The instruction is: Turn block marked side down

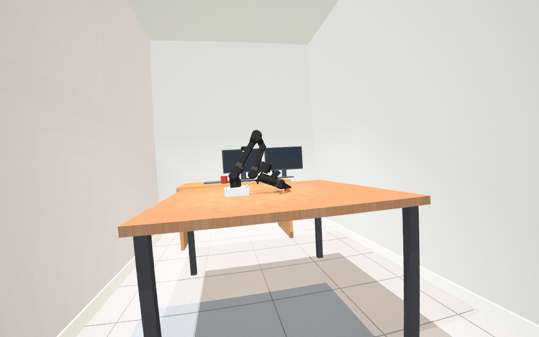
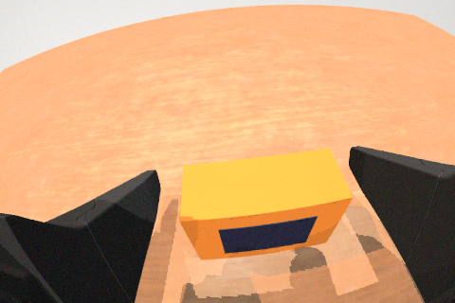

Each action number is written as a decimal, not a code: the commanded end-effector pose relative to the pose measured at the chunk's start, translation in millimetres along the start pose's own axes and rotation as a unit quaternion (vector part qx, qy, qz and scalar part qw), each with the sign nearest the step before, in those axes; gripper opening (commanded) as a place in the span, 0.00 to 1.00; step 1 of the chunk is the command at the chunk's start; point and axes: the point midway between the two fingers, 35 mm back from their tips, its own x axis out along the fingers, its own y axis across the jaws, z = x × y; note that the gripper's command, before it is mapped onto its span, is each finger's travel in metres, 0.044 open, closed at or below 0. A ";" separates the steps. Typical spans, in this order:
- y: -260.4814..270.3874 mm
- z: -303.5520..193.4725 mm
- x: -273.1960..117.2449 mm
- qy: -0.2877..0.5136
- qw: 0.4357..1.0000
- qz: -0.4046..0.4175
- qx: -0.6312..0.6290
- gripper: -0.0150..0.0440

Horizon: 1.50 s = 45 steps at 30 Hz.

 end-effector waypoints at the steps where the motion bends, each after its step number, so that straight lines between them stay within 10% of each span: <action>1: 0.8 0.4 -0.2 -0.001 1.000 0.002 0.001 1.00; 45: 0.7 59.8 -45.0 0.276 0.961 0.002 -0.005 1.00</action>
